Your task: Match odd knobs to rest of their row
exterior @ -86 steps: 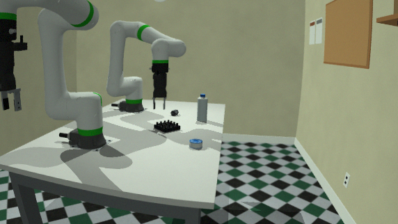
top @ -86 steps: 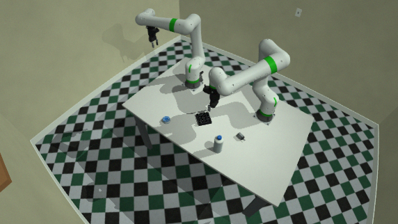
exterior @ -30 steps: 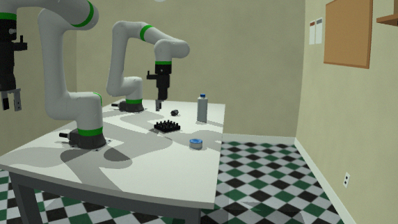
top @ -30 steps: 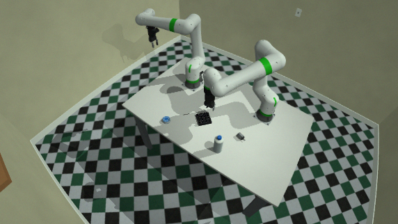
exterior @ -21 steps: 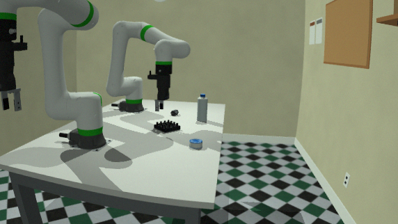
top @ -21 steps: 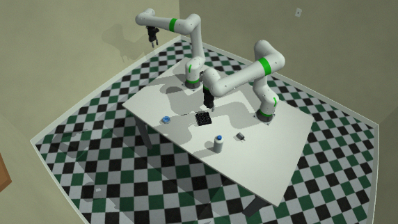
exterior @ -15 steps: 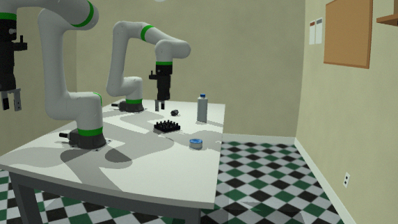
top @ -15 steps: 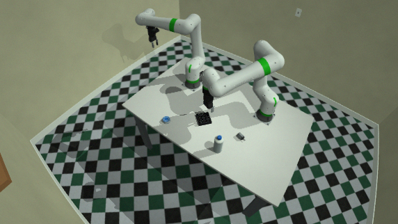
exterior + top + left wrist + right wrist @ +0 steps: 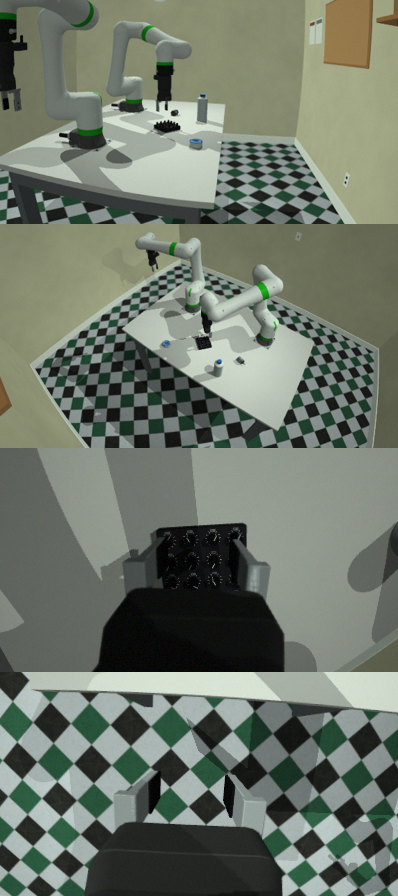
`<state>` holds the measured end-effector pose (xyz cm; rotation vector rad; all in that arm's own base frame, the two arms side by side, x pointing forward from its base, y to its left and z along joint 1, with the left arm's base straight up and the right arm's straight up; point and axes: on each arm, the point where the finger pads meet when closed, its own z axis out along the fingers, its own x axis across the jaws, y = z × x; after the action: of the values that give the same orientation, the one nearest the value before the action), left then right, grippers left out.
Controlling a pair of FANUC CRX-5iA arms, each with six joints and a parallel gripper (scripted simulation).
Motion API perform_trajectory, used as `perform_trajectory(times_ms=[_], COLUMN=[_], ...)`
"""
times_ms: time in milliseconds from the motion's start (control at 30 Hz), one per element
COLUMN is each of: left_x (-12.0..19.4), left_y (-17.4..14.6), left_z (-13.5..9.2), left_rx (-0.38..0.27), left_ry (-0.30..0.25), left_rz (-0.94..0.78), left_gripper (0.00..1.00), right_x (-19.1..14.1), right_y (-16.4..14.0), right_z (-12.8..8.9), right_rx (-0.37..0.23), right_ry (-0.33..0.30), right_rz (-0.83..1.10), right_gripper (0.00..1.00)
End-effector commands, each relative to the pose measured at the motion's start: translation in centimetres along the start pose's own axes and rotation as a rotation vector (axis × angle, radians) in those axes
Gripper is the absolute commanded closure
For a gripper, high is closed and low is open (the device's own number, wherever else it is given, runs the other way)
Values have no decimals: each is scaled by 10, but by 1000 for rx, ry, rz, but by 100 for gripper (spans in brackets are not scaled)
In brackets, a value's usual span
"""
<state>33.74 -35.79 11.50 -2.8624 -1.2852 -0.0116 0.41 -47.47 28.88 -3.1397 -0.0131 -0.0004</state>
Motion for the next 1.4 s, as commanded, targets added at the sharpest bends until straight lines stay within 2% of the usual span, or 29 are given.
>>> perform_trajectory(times_ms=[0, 33, 500, 567, 600, 1067, 1133, 1200, 1367], left_x=[2, 4, 12, 12, 14, 19, 19, 20, 21], left_y=[2, 5, 17, 17, 20, 37, 37, 41, 48], left_z=[0, 0, 2, 2, 3, 6, 6, 6, 7], left_rx=[-2, -3, -4, -4, -5, -6, -6, -7, -7], left_ry=[-8, -8, -8, -8, -8, -7, -7, -6, -6], left_rz=[97, 184, 583, 583, 664, 1068, 1068, 1177, 1314], left_gripper=[0, 0, 0, 0, 0, 0, 0, 0, 0], right_x=[0, 0, 0, 0, 0, 0, 0, 0, 0], right_y=[0, 0, 0, 0, 0, 0, 0, 0, 0], right_z=[-1, -1, -1, -1, -1, -1, -1, -1, -1], right_rx=[-2, -2, -2, -2, -2, -2, -2, -2, -2], right_ry=[0, 0, 0, 0, 0, 0, 0, 0, 0], right_rz=[0, 0, 0, 0, 0, 0, 0, 0, 0], right_gripper=[0, 0, 0, 0, 0, 0, 0, 0, 0])
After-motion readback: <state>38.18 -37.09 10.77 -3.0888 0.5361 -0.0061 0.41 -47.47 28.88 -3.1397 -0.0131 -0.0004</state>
